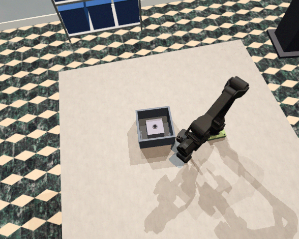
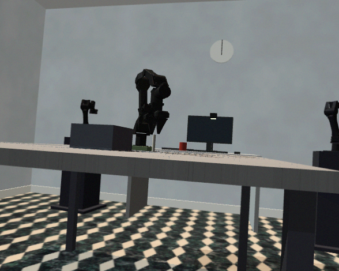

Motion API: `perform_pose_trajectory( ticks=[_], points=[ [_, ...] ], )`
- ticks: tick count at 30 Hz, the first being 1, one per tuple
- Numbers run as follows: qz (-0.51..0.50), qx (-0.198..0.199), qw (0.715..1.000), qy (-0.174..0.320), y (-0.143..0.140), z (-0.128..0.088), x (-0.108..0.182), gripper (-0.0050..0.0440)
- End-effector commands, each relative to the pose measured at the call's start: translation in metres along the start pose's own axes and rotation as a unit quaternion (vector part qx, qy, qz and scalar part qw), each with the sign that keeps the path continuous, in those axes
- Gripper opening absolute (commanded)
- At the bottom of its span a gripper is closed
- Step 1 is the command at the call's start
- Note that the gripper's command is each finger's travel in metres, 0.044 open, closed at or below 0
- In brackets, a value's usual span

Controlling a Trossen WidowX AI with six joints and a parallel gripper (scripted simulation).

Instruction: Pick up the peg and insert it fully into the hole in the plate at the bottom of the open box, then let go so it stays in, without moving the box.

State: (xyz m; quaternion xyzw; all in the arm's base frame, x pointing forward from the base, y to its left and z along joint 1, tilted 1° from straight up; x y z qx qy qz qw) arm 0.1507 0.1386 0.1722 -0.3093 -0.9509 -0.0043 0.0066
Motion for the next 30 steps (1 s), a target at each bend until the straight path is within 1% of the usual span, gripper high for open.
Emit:
perform_pose_trajectory(
  ticks=[1,17,26,30],
  points=[
    [-0.001,0.005,1.000,-0.001,-0.001,0.008,0.000,0.0440],
    [-0.001,0.005,1.000,-0.001,-0.002,0.032,0.000,0.0440],
    [-0.001,0.005,1.000,-0.001,-0.003,0.041,0.000,0.0440],
    [-0.001,0.005,1.000,-0.001,-0.003,0.041,0.000,0.0344]
  ],
)
Point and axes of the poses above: the point midway between the two fingers, 35 mm back from their tips, its own z axis out along the fingers, its own y axis across the jaws, x = y × z, the point moved 8 cm from there along -z, back along the fingers, and after that the axes turned 11 degrees about -z, right-handed, at the moved point
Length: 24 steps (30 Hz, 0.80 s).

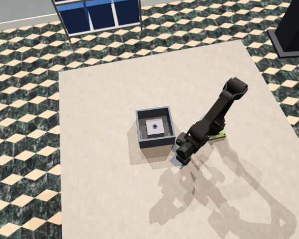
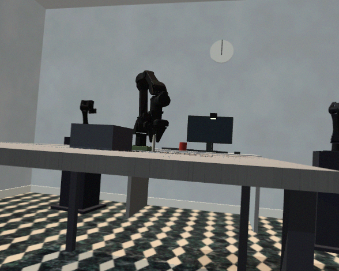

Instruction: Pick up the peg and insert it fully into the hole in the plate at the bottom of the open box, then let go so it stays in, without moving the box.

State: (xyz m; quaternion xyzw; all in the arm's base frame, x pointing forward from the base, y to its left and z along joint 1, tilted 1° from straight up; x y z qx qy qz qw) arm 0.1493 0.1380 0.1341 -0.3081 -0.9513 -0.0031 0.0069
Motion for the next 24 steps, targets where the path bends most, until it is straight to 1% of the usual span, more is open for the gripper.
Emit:
perform_pose_trajectory(
  ticks=[1,4,6,11,13,21,24],
  points=[
    [0.001,0.004,1.000,-0.001,-0.0014,0.0031,-0.0002,0.0320],
    [0.001,0.004,1.000,-0.001,-0.0014,0.0031,-0.0002,0.0248],
    [0.001,0.004,1.000,-0.001,-0.0014,0.0031,-0.0002,0.0248],
    [0.001,0.004,1.000,-0.001,-0.0014,0.0031,-0.0002,0.0128],
    [0.001,0.004,1.000,-0.001,-0.0014,0.0031,-0.0002,0.0128],
    [0.001,0.004,1.000,-0.001,-0.0014,0.0031,-0.0002,0.0075],
    [0.001,0.004,1.000,-0.001,-0.0014,0.0031,-0.0002,0.0068]
  ],
)
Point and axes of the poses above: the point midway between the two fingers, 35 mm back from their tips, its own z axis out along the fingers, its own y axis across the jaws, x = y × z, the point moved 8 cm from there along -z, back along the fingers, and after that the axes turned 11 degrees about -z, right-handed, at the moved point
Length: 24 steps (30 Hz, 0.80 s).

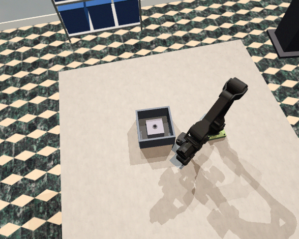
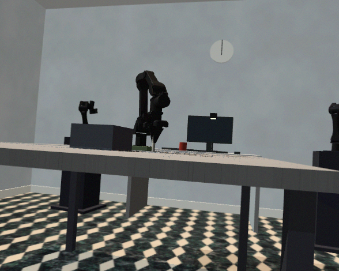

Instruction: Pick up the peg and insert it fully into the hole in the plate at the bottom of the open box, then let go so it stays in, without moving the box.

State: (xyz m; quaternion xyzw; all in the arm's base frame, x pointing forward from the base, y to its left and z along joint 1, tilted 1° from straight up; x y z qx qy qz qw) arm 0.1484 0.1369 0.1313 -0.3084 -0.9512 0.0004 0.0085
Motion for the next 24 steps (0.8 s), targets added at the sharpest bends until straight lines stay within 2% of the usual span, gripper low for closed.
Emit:
perform_pose_trajectory(
  ticks=[1,6,7,8,16,24],
  points=[
    [0.000,0.000,1.000,-0.002,0.000,0.000,0.000,0.0061],
    [0.000,0.000,1.000,-0.002,0.000,0.000,0.000,0.0028],
    [0.000,0.000,1.000,-0.002,0.000,0.000,0.000,0.0004],
    [0.000,0.000,1.000,-0.002,0.000,-0.001,0.000,0.0000],
    [0.000,0.000,1.000,-0.002,0.003,-0.016,-0.001,0.0000],
    [0.000,0.000,1.000,-0.002,0.006,-0.042,-0.001,0.0000]
  ],
)
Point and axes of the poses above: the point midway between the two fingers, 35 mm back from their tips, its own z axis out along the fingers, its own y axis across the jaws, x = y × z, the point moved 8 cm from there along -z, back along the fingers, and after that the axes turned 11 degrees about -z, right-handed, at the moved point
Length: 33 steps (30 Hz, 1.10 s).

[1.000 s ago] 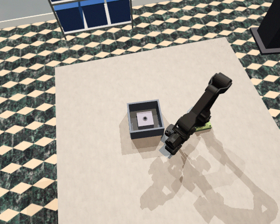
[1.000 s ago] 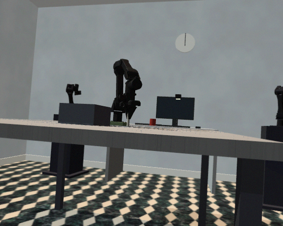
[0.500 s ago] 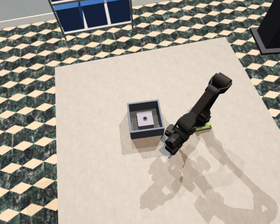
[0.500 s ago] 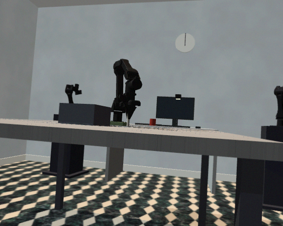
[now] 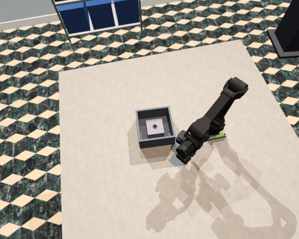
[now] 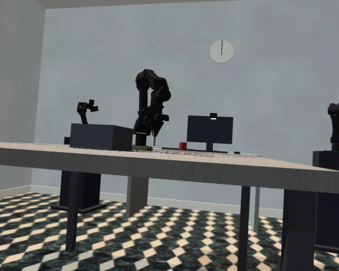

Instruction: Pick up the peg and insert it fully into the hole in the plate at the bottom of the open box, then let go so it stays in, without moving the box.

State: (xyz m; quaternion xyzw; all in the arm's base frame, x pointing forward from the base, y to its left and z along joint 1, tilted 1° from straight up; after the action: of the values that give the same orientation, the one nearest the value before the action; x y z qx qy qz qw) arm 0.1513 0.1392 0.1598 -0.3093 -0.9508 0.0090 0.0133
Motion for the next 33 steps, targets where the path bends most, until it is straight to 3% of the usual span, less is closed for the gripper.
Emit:
perform_pose_trajectory(
  ticks=[1,15,16,33],
  points=[
    [-0.001,-0.009,1.000,-0.004,0.002,-0.017,-0.001,0.0000],
    [-0.001,-0.009,1.000,-0.004,0.002,-0.055,0.000,0.0000],
    [0.001,0.000,1.000,0.000,0.001,-0.042,0.000,0.0000],
    [-0.003,-0.008,1.000,-0.004,0.004,-0.055,-0.030,0.0000]
  ],
)
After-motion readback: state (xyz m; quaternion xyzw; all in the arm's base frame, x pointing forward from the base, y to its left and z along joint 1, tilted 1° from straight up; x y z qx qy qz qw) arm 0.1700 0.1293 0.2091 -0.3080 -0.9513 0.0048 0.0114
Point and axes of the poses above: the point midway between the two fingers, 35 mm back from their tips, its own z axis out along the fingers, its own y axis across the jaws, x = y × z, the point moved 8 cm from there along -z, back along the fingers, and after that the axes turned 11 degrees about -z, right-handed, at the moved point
